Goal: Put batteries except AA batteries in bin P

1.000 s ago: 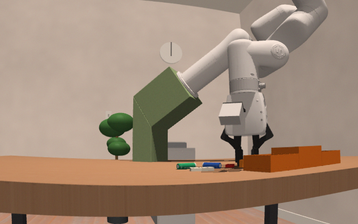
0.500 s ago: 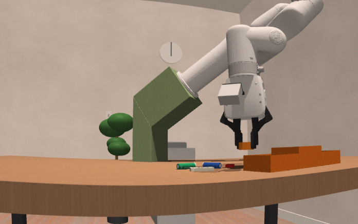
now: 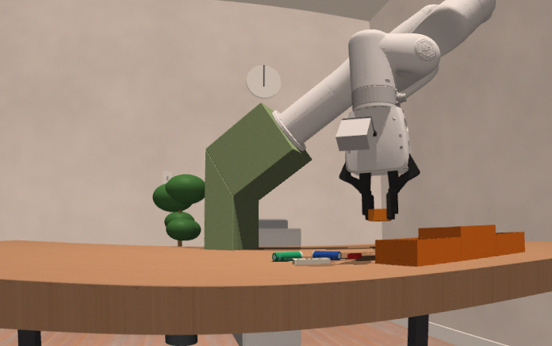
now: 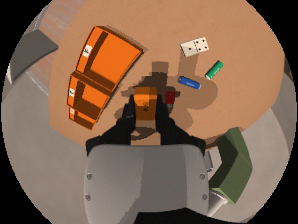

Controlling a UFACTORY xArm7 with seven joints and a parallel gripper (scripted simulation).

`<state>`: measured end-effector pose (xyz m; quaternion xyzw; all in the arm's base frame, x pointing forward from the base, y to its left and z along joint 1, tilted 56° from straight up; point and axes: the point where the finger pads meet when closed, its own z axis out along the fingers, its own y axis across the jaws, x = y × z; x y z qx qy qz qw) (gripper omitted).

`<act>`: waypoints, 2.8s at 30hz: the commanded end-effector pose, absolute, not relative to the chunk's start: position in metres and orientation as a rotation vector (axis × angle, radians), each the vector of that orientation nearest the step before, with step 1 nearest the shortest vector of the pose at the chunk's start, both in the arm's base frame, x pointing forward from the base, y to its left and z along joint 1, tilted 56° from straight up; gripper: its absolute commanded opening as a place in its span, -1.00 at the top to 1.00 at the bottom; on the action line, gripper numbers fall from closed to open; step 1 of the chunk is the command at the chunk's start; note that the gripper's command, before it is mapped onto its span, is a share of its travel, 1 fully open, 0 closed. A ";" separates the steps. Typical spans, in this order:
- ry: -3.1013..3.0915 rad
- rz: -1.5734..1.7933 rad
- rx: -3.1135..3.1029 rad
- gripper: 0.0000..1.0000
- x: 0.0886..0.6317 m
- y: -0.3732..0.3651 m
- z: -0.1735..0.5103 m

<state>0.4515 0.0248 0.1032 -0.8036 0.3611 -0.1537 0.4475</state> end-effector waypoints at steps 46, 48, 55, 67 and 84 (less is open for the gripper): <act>1.312 -0.120 -1.678 1.00 0.467 0.132 0.251; 1.342 -0.100 -1.655 1.00 0.467 0.134 0.253; 1.483 0.003 -1.562 1.00 0.467 0.134 0.253; 1.483 0.003 -1.562 1.00 0.466 0.132 0.251; 1.484 0.003 -1.562 1.00 0.470 0.135 0.247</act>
